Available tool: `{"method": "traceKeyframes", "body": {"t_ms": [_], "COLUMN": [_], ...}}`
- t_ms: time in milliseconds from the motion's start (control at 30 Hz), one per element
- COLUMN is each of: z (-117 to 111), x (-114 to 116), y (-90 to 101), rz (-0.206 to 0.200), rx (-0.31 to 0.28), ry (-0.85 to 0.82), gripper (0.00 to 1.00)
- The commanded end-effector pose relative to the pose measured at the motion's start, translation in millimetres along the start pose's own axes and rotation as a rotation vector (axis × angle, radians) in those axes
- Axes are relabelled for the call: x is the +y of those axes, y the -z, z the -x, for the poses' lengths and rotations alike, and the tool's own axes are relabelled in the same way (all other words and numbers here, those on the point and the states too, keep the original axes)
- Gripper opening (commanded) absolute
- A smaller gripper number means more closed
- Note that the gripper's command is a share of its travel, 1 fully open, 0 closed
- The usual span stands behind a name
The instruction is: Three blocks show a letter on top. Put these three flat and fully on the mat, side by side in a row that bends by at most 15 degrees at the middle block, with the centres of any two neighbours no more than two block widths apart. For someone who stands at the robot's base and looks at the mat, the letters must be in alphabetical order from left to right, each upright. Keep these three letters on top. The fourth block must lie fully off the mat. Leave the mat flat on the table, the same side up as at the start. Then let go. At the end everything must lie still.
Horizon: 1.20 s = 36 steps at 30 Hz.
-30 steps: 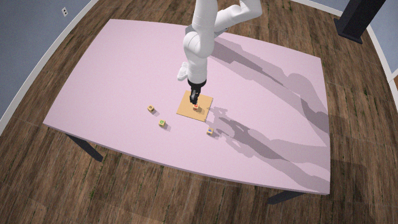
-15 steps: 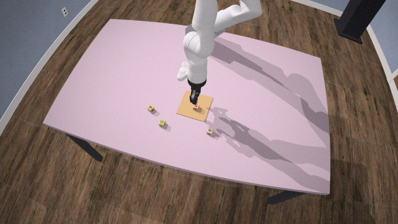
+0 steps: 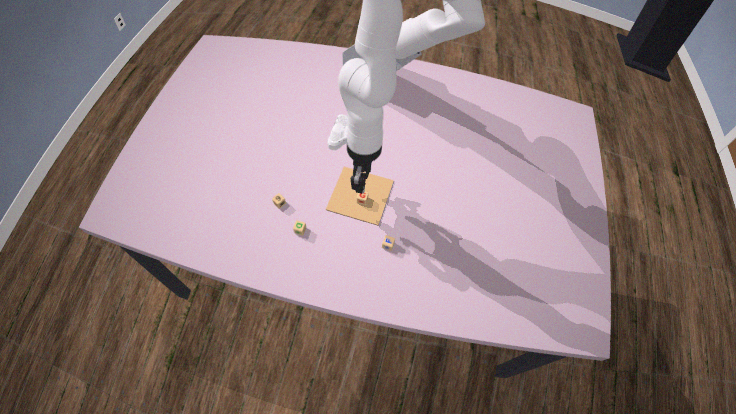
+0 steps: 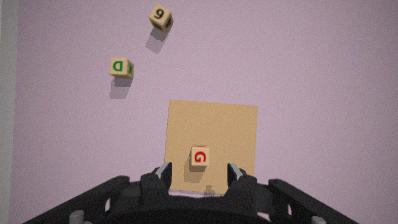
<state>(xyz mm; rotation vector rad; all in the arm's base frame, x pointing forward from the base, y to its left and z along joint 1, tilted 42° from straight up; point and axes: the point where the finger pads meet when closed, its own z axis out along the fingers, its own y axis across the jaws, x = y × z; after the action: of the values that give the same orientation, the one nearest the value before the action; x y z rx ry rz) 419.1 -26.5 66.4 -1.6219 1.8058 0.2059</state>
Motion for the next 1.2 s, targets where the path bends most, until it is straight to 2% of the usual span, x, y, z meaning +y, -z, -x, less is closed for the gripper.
{"method": "traceKeyframes", "body": {"t_ms": [0,533,1167], "z": [0,0,0], "x": [0,0,0], "y": [0.0,-10.8,-37.1], "rz": [-0.001,-0.001,-0.001], "rx": [0.001,0.001,0.001], "ry": [0.000,0.000,0.000], "gripper": [0.62,0.62,0.62]}}
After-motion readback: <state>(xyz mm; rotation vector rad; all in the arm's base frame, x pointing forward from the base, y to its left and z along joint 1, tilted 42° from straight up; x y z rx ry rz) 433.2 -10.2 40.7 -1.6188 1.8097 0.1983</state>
